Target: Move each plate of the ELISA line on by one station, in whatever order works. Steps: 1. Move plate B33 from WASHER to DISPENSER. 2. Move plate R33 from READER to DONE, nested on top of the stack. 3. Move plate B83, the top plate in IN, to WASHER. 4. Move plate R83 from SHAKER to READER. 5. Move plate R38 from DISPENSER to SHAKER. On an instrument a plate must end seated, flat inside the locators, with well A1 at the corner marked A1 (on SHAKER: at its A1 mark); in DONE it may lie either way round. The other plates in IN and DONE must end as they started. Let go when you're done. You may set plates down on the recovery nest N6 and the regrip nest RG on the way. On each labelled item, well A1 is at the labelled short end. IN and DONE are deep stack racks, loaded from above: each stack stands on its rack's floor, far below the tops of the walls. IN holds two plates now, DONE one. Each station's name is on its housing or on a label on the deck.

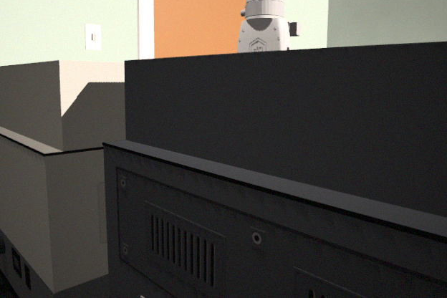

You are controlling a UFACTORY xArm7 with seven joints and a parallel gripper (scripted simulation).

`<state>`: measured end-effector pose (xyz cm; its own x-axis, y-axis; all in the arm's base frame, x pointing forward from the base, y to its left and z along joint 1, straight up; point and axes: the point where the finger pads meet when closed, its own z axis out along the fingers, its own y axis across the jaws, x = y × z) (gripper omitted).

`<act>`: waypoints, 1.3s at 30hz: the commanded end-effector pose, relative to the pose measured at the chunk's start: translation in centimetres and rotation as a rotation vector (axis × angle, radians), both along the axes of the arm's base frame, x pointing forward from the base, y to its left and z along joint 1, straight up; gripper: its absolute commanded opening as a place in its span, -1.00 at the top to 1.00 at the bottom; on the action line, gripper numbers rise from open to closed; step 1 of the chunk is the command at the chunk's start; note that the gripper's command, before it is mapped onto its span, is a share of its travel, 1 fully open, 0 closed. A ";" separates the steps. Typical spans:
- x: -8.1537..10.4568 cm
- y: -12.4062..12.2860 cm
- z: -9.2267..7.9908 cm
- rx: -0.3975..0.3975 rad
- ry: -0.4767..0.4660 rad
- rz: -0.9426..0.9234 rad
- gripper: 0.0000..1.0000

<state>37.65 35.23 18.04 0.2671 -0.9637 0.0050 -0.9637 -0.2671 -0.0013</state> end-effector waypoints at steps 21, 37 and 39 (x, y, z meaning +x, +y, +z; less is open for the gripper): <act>0.2 7.1 0.2 0.004 -0.004 -0.126 1.00; 0.3 11.8 0.2 0.005 -0.004 -0.253 1.00; 0.3 12.5 0.2 0.005 -0.004 -0.253 1.00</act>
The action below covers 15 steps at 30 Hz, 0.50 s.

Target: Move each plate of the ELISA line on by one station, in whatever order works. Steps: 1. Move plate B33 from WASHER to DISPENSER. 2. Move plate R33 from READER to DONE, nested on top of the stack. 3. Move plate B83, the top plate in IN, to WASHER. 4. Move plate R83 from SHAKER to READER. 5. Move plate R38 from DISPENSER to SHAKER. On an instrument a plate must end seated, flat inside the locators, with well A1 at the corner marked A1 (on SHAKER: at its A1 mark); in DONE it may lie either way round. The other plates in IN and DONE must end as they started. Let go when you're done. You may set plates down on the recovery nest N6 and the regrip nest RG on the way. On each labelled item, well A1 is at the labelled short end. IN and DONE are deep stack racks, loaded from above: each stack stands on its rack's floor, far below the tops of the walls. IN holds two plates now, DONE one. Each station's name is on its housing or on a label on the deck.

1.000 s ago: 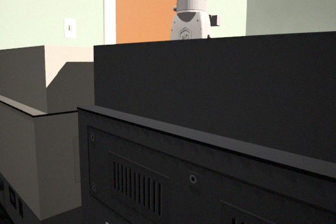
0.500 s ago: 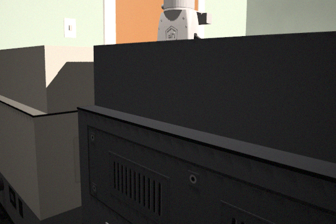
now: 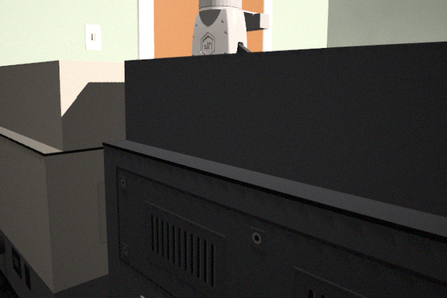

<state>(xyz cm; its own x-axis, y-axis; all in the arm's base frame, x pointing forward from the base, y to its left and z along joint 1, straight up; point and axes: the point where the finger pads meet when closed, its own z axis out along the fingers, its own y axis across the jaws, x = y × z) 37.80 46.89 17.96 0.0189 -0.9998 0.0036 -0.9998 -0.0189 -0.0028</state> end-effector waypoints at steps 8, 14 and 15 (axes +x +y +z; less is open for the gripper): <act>0.1 1.5 0.3 0.003 -0.003 -0.001 1.00; 0.1 1.5 0.3 0.003 -0.003 -0.001 1.00; 0.1 1.5 0.3 0.003 -0.003 -0.001 1.00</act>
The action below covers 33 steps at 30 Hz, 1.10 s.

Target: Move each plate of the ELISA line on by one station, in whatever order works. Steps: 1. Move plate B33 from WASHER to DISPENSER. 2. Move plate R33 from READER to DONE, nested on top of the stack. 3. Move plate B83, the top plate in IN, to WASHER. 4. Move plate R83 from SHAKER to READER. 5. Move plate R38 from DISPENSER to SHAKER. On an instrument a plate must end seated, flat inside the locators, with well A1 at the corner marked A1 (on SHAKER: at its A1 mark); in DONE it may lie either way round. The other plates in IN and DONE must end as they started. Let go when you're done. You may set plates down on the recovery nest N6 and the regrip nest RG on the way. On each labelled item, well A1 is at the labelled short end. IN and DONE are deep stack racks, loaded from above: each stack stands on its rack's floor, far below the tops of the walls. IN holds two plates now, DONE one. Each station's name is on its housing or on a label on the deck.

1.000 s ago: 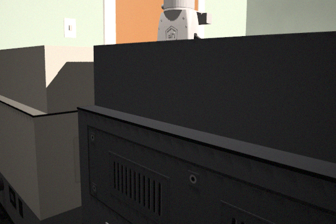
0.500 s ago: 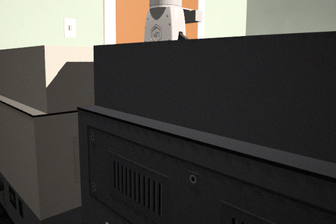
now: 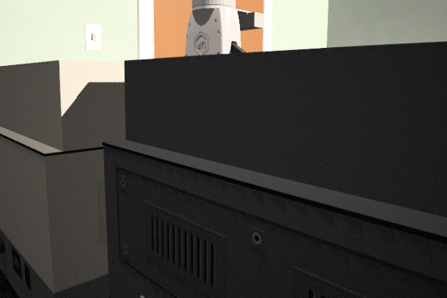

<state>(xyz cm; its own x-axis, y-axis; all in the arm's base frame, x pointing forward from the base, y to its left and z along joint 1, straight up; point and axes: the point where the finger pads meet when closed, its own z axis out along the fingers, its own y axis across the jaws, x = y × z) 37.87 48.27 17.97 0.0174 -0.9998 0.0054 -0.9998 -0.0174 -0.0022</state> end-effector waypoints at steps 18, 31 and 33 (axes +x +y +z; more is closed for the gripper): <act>0.1 0.1 -1.1 0.005 -0.004 0.000 1.00; 0.1 0.1 -2.5 0.005 -0.004 0.000 1.00; 0.1 0.1 -2.8 0.005 -0.004 0.000 1.00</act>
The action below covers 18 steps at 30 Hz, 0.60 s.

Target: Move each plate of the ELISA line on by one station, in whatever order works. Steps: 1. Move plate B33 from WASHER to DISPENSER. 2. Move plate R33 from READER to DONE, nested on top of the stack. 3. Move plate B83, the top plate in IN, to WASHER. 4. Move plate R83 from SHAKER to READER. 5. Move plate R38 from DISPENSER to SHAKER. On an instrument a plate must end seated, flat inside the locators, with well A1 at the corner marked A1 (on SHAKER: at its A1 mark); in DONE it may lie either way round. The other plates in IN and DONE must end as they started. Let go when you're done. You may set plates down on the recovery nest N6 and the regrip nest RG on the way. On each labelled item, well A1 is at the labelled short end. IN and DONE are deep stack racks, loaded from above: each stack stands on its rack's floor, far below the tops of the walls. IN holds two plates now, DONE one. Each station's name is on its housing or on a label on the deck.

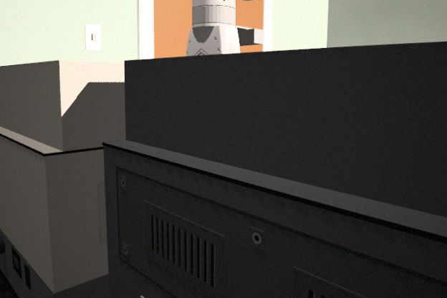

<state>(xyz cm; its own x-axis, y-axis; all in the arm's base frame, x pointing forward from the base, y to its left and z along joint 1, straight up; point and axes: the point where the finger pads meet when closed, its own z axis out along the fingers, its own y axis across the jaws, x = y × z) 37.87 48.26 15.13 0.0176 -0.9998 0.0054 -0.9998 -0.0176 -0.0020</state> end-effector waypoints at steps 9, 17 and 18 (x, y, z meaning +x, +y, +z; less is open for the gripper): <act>0.1 0.1 -1.0 0.005 -0.004 0.000 1.00; 0.1 0.1 -1.9 0.005 -0.004 0.000 1.00; 0.1 0.1 -2.1 0.005 -0.004 0.000 1.00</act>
<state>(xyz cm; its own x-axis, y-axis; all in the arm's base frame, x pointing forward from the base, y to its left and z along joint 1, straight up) 37.87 48.25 13.00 0.0176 -0.9998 0.0056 -0.9998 -0.0176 -0.0019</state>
